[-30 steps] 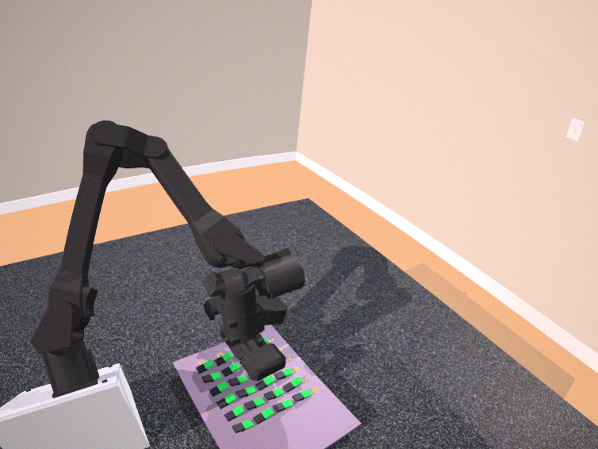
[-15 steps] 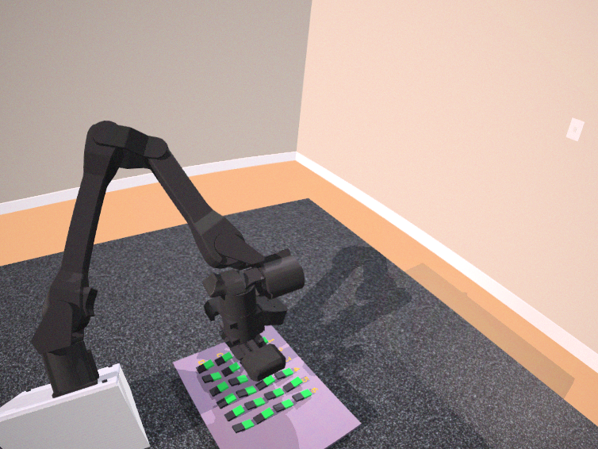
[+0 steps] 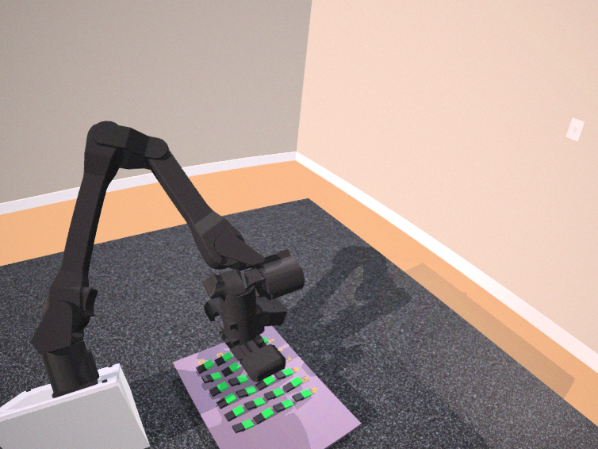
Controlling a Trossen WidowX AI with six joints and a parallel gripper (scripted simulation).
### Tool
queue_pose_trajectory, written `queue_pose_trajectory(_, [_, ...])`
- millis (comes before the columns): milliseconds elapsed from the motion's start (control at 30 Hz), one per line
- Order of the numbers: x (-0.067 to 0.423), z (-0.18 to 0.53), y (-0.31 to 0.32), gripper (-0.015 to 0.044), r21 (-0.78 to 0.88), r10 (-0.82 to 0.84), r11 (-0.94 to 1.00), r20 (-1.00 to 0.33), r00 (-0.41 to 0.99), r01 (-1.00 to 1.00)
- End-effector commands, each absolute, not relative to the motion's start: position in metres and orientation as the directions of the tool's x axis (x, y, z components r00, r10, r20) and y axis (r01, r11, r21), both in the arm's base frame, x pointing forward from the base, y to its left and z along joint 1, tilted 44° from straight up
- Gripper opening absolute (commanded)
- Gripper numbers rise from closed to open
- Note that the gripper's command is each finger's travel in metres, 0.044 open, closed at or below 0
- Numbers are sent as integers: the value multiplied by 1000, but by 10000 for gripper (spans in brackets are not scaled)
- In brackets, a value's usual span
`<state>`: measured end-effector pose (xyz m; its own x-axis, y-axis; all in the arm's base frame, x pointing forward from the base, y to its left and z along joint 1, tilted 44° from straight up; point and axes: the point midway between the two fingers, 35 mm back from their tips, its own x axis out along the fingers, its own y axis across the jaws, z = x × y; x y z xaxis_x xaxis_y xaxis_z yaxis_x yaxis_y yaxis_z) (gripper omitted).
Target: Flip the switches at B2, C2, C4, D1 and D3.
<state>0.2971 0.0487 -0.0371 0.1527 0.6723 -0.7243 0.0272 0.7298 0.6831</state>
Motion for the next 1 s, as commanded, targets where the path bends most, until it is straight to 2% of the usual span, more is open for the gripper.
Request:
queue_pose_trajectory(0, [296, -39, 51, 0, 687, 677, 726, -721, 148, 31])
queue_pose_trajectory(633, [297, -41, 52, 0, 687, 677, 726, -721, 148, 31])
queue_pose_trajectory(833, [292, 1, 12, 0, 683, 675, 730, -727, 126, 31])
queue_pose_trajectory(967, [290, 7, 7, 0, 685, 677, 728, -726, 123, 31])
